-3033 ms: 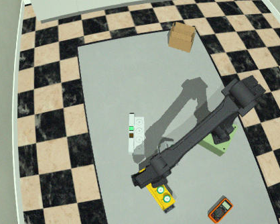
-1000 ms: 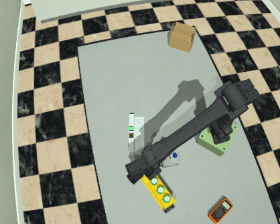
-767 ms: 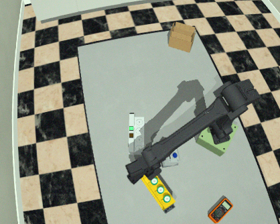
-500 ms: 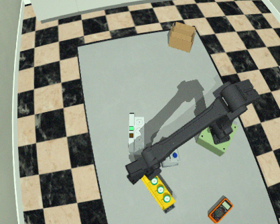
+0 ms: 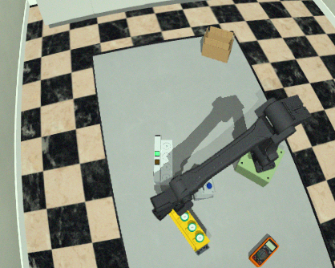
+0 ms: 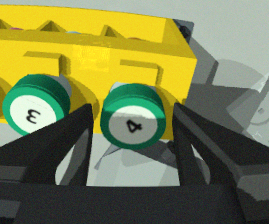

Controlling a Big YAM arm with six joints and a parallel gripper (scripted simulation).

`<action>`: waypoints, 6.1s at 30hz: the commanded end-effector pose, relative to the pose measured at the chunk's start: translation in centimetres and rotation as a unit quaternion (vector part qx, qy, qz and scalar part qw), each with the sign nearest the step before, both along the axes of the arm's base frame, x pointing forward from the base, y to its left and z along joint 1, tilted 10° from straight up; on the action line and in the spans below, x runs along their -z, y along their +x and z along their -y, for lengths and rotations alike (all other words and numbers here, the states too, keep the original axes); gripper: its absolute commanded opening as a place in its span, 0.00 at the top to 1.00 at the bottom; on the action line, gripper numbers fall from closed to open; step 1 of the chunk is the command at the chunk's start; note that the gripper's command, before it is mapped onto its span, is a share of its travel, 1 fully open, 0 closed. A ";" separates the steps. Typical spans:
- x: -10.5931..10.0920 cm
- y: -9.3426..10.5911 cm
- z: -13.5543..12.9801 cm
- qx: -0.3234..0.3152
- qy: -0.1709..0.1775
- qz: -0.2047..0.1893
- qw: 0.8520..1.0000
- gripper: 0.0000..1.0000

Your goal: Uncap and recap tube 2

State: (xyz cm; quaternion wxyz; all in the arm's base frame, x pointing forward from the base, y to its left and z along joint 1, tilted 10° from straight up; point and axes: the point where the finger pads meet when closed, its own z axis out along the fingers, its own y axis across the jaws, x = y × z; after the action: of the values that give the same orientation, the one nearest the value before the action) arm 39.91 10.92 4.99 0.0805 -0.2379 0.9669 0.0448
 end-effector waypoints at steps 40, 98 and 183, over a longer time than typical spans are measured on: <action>0.5 0.2 -0.3 0.228 0.029 -0.033 0.973 1.00; -3.5 1.7 0.0 0.244 0.045 -0.007 0.969 0.51; 4.9 -13.7 10.7 0.236 0.034 -0.013 0.971 1.00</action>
State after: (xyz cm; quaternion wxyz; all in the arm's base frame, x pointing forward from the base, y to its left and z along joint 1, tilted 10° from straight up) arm 24.30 0.27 -1.27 0.0631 0.0012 0.9961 0.0620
